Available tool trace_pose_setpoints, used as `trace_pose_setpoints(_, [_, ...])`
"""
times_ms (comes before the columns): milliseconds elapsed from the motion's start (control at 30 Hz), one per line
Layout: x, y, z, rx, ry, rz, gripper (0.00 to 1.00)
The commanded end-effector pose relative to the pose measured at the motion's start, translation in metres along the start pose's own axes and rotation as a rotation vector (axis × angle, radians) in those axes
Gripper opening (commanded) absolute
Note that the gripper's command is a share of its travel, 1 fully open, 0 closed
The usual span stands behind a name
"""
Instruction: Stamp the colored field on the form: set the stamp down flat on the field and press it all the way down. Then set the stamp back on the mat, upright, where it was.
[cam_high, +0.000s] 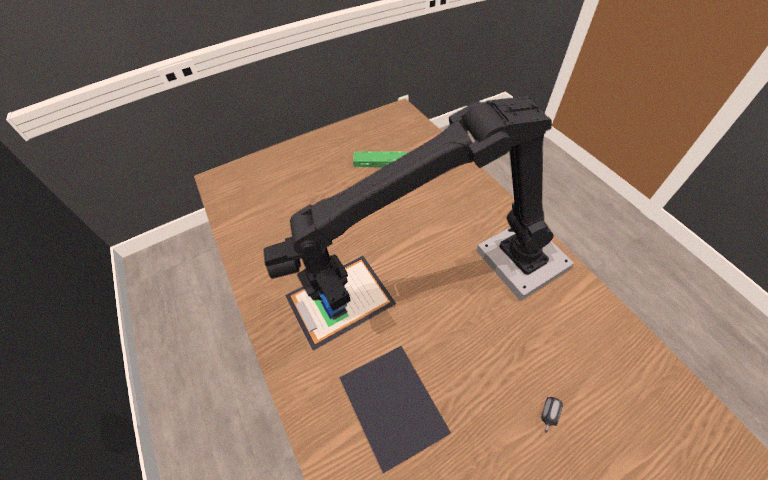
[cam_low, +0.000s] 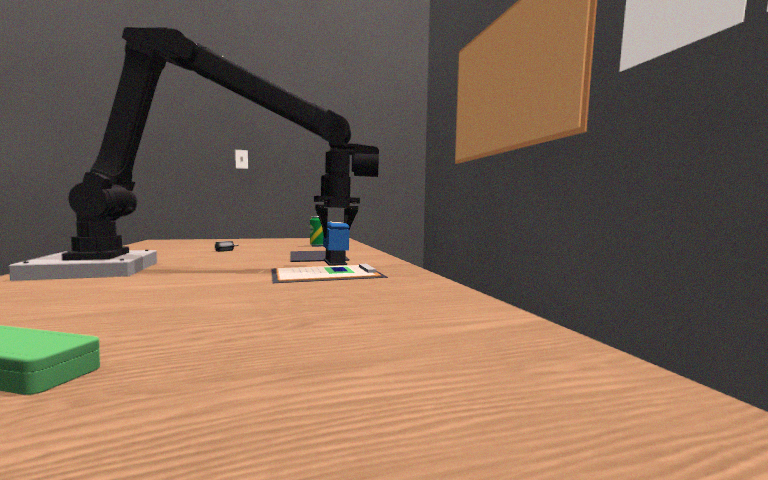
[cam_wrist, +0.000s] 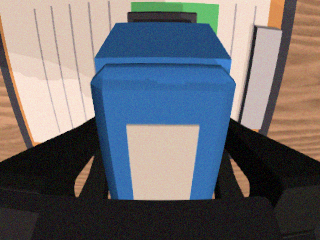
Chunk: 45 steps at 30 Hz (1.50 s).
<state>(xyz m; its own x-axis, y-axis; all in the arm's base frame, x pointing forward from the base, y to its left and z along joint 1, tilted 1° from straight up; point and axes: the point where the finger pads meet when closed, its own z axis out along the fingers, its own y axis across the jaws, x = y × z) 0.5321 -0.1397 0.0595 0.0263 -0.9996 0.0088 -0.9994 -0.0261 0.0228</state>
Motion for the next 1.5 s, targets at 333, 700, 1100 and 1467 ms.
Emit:
trace_pose_setpoints(333, [0.001,-0.012,-0.022,0.021,0.006,0.003,0.29])
trace_pose_setpoints(700, [-0.154,-0.029,-0.043,0.070,0.009,0.024,0.29])
trace_pose_setpoints(1100, [-0.289,-0.002,-0.031,0.062,-0.002,0.069,0.29])
trace_pose_setpoints(1467, [-0.304,-0.004,-0.037,0.072,-0.009,0.047,0.29])
